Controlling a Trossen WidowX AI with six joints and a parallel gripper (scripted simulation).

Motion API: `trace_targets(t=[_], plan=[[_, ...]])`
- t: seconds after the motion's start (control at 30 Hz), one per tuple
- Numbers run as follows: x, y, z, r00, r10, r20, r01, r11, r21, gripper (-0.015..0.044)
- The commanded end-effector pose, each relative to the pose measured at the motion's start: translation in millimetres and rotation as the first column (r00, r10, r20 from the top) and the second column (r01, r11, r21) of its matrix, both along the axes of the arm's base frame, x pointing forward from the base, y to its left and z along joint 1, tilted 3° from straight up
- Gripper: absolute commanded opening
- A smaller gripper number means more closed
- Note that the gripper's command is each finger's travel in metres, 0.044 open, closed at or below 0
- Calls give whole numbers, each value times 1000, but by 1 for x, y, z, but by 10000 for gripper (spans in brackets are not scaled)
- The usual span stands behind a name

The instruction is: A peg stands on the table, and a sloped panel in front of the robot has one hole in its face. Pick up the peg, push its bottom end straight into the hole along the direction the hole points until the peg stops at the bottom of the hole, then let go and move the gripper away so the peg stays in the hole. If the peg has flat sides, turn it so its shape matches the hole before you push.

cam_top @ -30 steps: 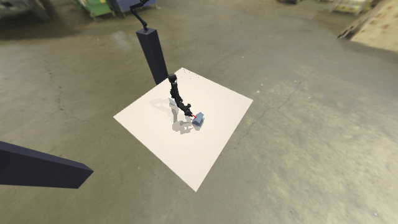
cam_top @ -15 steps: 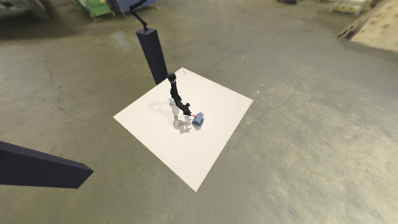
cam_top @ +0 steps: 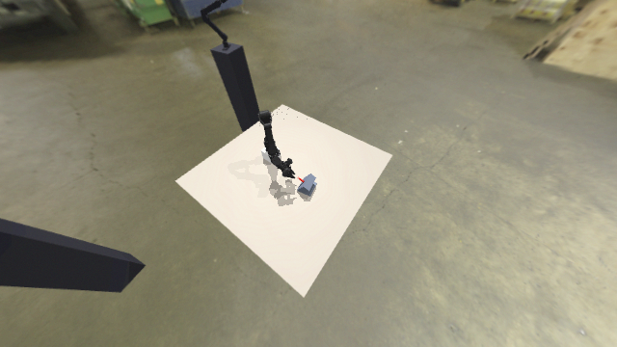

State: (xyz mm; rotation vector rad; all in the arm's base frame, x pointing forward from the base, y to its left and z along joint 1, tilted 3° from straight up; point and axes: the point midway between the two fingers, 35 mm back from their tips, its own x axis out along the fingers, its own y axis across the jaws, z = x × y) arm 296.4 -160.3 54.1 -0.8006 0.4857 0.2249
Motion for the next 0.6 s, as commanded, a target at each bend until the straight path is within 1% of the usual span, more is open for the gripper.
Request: trace_targets(t=[0.0, 0.57], plan=[[-5, 1, 2, 1000, 3, 0, -3, 1000, 0, 440], [-20, -1, 11, 1000, 1, 4, -1, 1000, -1, 440]])
